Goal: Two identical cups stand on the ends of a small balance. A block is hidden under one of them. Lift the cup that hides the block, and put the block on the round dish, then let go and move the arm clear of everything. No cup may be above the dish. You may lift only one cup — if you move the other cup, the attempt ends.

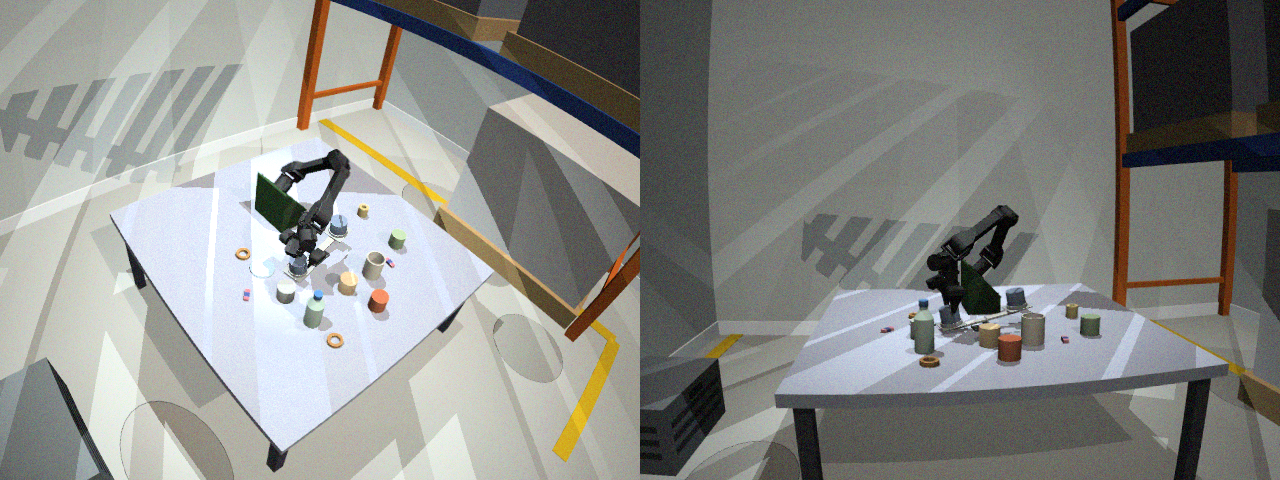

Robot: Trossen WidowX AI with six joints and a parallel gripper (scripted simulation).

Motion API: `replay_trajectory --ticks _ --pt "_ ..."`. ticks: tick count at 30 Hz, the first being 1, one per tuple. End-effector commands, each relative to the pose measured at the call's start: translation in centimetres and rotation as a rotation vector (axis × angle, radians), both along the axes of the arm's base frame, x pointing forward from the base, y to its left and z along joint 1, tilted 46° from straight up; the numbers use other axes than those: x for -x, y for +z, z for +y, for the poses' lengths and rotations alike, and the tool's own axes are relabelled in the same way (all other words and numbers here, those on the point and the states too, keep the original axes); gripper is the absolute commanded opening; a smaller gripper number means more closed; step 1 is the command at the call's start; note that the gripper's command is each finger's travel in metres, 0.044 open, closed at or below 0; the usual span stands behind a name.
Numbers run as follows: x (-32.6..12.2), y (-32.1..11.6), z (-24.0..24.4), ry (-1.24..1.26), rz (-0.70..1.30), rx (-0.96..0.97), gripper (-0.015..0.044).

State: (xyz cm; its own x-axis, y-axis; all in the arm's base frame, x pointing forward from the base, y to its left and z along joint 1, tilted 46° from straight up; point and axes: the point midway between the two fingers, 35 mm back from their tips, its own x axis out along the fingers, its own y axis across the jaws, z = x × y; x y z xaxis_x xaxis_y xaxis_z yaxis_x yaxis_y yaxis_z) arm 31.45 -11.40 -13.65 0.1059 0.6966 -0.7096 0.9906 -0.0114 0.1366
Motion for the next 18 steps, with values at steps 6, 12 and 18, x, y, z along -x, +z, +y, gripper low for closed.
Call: replay_trajectory --ticks 6,12,18 --pt "0.1 -1.4 1.5 0.0 0.009 -0.01 0.044" --pt "0.0 -2.0 2.2 0.0 0.009 -0.011 0.044" --pt "0.0 -2.4 2.6 0.0 0.009 -0.012 0.044"
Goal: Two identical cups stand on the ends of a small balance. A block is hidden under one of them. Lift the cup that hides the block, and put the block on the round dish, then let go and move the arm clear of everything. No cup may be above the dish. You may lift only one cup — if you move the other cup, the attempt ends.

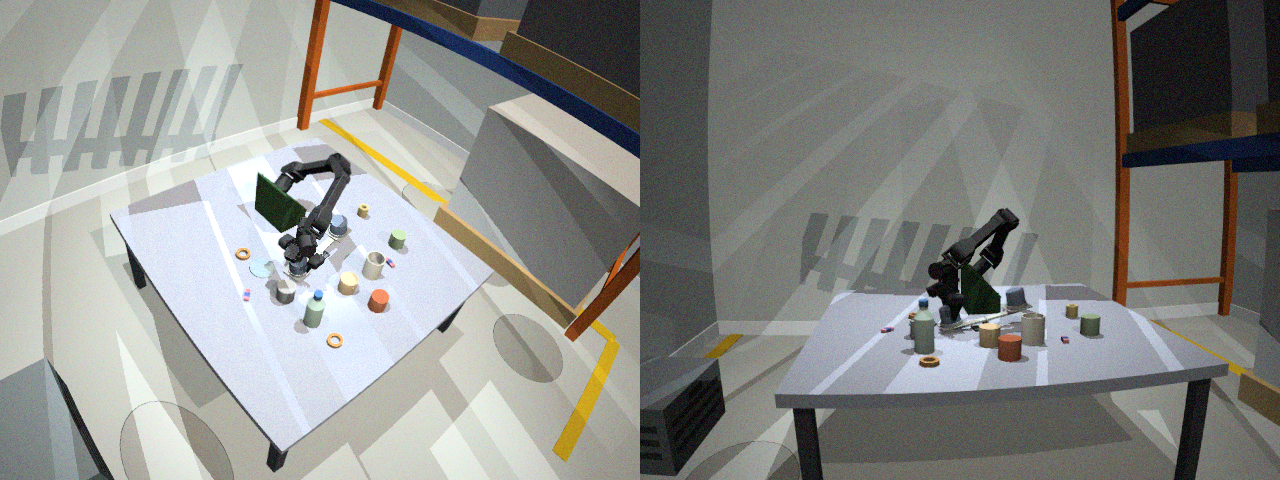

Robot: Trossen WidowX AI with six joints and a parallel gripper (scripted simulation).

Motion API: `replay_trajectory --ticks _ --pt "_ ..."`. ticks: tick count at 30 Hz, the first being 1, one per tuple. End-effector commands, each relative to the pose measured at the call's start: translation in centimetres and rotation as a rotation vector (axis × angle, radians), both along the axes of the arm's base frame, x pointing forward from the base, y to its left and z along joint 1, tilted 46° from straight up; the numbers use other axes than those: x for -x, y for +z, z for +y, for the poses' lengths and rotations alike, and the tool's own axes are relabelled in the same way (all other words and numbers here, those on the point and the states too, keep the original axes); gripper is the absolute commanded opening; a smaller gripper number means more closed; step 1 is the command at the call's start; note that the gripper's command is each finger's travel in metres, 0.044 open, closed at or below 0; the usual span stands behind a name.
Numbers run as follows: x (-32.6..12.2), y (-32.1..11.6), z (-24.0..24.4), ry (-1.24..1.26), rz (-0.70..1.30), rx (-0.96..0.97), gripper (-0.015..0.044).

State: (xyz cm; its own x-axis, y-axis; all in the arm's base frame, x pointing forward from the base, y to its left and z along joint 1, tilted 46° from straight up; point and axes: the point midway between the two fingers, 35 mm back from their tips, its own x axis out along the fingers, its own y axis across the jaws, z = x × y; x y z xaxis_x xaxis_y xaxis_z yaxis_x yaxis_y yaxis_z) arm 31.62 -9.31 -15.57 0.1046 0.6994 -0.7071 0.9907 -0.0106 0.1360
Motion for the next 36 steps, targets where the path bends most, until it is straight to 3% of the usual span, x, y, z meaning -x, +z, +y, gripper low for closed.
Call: replay_trajectory --ticks 1,3,12,24,36 --pt "0.2 -0.4 0.5 -0.001 0.009 -0.008 0.0414" --pt "0.2 -0.4 0.5 -0.001 0.009 -0.008 0.0361" --pt "0.2 -0.4 0.5 -0.001 0.009 -0.008 0.0301" --pt "0.1 0.2 -0.3 -0.002 0.009 -0.006 0.0" --pt "0.1 1.1 -1.4 -0.002 0.009 -0.004 0.0"
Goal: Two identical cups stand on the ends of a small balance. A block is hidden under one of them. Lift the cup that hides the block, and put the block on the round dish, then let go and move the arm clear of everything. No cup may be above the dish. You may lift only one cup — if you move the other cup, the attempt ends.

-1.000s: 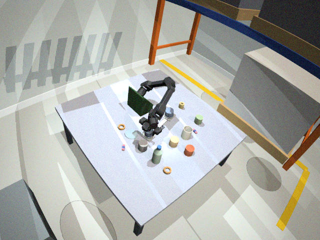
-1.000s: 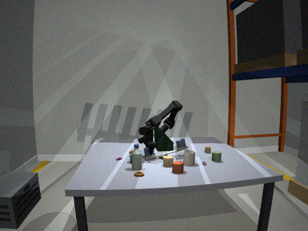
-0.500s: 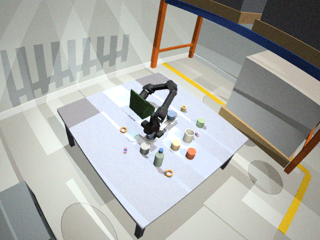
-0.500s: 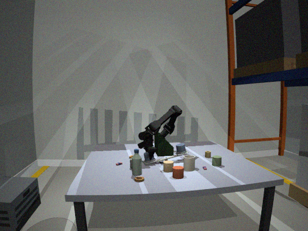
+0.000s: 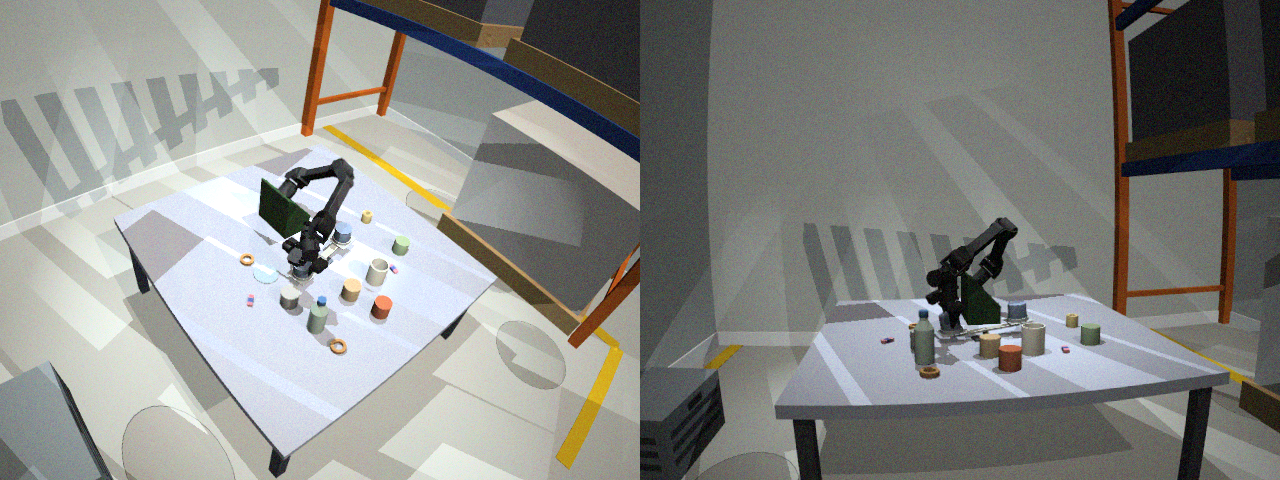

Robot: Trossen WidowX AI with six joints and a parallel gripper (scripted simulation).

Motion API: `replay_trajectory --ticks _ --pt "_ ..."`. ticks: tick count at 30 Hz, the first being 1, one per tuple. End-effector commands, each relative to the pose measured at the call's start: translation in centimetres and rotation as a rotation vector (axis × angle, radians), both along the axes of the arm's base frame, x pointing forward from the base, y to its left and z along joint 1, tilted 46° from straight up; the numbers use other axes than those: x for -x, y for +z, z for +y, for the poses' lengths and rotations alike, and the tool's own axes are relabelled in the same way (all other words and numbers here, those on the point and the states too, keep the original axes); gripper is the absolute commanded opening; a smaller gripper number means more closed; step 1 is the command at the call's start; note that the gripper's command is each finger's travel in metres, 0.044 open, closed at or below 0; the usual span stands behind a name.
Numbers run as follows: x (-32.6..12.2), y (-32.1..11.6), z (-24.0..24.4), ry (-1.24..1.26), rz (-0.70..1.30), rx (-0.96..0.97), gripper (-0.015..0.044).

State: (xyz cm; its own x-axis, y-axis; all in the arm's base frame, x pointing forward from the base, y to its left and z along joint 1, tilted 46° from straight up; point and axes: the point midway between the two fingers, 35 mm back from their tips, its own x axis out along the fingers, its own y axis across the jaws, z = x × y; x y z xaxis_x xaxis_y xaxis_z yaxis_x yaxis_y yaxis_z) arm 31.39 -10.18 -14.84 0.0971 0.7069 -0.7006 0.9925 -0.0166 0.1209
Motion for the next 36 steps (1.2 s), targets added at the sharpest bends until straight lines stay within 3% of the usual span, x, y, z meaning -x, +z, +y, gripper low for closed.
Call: replay_trajectory --ticks 1,36 --pt "-0.2 0.5 -0.7 0.002 -0.006 0.008 0.0" --pt "0.1 3.4 -3.9 0.002 -0.005 0.012 0.0"
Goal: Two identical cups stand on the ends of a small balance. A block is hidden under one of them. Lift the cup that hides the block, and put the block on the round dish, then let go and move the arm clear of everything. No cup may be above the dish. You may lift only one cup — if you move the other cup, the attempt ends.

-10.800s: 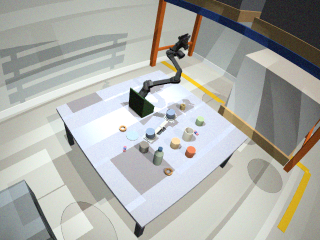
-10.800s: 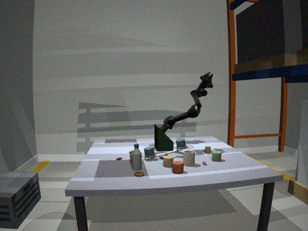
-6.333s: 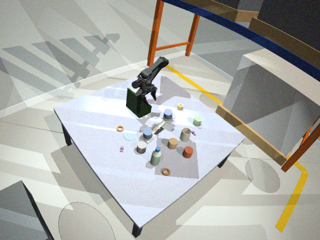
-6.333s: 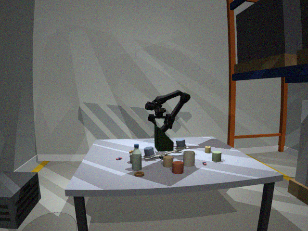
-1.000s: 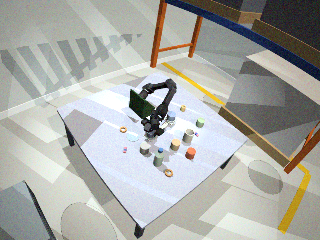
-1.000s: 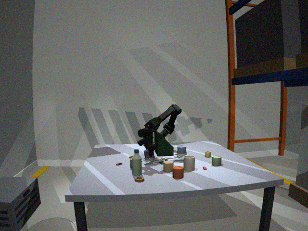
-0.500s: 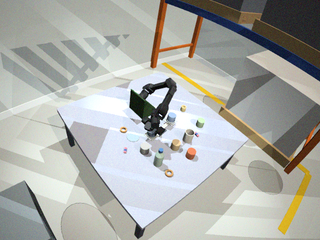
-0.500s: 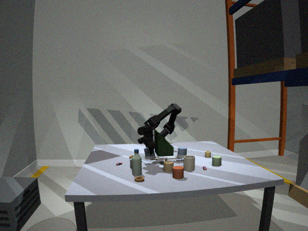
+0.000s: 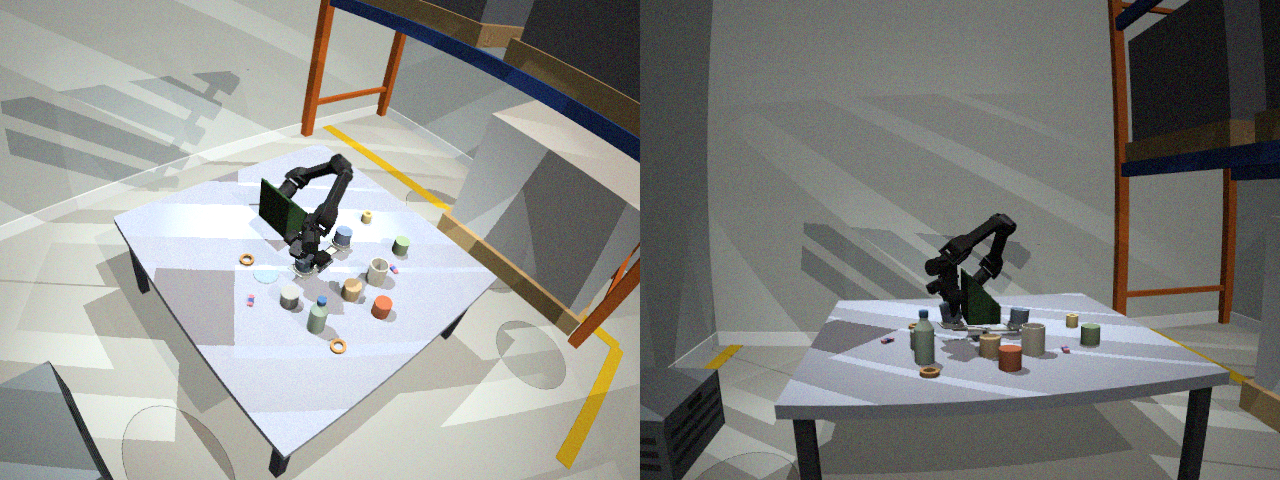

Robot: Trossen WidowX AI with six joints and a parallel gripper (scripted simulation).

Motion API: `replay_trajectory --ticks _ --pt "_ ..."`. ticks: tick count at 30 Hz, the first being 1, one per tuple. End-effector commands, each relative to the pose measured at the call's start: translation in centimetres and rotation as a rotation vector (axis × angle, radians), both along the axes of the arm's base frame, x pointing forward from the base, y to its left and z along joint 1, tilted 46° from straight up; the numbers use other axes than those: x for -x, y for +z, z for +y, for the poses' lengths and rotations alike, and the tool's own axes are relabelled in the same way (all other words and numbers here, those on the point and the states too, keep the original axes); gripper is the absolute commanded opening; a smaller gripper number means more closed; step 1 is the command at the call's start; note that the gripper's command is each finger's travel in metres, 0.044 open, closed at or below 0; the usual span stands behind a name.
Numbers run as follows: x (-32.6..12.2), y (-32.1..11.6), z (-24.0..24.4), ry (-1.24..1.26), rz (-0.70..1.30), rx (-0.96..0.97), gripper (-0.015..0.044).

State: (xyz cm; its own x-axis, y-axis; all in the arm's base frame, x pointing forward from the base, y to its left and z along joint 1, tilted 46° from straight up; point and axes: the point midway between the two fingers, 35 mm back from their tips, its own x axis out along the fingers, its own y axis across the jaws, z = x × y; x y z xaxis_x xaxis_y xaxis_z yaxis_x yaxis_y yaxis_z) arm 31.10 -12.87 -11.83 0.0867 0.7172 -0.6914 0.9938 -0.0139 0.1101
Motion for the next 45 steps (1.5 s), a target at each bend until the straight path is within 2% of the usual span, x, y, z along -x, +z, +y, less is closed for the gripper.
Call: replay_trajectory --ticks 1,45 --pt "-0.2 0.5 -1.3 -0.003 -0.016 0.026 0.0" --pt "0.8 4.7 -5.0 -0.001 -0.015 0.023 0.0"
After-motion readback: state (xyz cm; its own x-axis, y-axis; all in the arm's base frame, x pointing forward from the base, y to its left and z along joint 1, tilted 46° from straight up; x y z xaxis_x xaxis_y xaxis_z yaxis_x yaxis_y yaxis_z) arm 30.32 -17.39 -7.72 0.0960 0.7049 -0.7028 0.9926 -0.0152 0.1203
